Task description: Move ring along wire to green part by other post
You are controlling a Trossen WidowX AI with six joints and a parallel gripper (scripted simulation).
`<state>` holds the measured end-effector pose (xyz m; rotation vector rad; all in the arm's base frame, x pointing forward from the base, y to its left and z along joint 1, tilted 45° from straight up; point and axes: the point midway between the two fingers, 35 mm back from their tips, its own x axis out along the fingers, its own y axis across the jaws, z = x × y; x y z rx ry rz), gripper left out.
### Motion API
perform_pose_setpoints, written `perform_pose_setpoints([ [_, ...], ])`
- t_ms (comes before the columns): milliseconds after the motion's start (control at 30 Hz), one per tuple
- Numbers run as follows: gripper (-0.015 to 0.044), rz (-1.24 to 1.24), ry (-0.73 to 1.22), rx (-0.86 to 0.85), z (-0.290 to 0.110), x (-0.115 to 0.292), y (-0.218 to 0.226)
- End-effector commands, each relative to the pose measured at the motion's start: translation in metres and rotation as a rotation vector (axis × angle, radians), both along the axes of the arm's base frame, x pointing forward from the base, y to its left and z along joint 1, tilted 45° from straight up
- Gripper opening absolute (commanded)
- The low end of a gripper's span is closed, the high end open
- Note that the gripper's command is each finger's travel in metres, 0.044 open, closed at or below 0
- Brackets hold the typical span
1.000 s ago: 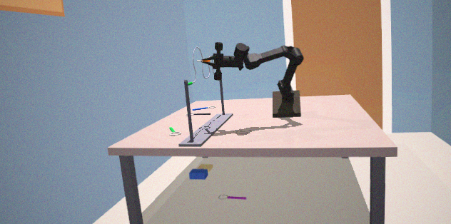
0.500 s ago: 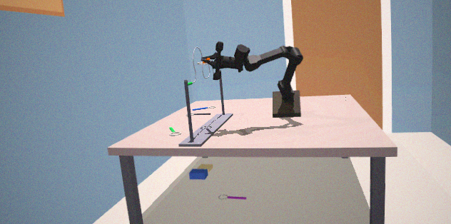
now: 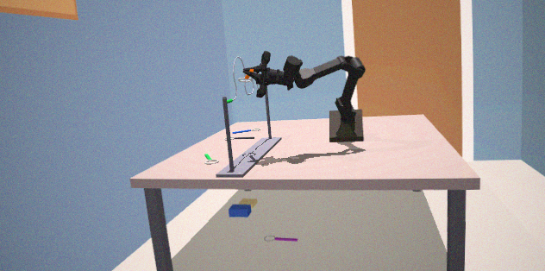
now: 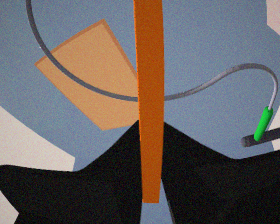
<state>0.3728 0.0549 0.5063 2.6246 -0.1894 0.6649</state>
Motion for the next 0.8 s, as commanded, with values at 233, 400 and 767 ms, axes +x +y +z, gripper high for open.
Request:
perform_pose_setpoints([
  [233, -0.015, -0.003, -0.002, -0.007, -0.004, 0.001, 0.011],
  [400, -0.015, -0.003, 0.005, -0.065, -0.009, 0.003, 0.021],
  [767, -0.015, -0.001, 0.03, -0.257, -0.026, 0.006, 0.047],
])
